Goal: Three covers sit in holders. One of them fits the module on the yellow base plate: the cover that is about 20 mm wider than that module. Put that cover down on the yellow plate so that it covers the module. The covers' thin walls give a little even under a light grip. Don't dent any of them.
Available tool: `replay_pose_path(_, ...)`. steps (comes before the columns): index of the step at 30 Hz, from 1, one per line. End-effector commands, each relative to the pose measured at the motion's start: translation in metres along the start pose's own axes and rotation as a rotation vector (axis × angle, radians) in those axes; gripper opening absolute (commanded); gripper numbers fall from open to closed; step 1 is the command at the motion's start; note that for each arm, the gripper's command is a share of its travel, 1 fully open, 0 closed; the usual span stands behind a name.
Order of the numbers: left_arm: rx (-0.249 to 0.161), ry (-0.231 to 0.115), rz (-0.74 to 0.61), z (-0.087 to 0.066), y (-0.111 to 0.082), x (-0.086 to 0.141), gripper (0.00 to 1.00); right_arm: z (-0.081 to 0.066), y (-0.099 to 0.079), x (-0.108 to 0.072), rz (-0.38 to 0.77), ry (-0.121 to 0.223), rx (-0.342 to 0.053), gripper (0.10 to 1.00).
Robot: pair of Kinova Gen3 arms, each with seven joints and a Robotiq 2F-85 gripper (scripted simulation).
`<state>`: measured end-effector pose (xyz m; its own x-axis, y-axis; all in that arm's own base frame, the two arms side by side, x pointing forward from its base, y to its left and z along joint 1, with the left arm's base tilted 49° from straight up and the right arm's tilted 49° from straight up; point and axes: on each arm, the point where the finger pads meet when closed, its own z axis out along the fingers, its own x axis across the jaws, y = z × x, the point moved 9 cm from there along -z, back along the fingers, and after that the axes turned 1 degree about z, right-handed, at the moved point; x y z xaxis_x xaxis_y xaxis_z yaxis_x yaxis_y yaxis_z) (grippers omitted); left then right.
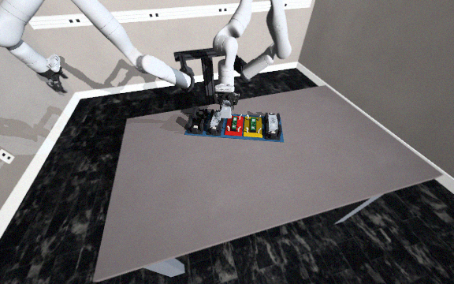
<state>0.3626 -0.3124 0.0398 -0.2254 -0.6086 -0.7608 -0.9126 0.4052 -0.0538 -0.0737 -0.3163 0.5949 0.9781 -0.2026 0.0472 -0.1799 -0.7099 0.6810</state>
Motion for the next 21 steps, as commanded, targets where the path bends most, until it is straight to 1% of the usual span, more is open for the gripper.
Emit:
replay_pose_path(1,0.007,0.007,0.001,-0.004,-0.001,-0.007,0.001,0.000,0.000,0.000,0.001,0.000,-0.001,0.999)
replay_pose_path(5,0.002,0.007,-0.001,-0.002,0.000,-0.009,0.001,0.000,0.000,0.000,0.001,0.000,-0.001,0.999)
replay_pose_path(14,0.007,0.007,0.001,0.003,-0.001,-0.063,0.001,0.000,0.000,0.000,0.001,0.000,-0.001,0.999)
replay_pose_path(21,0.007,0.007,0.001,0.003,-0.001,-0.063,0.001,0.000,0.000,0.000,0.001,0.000,-0.001,0.999)
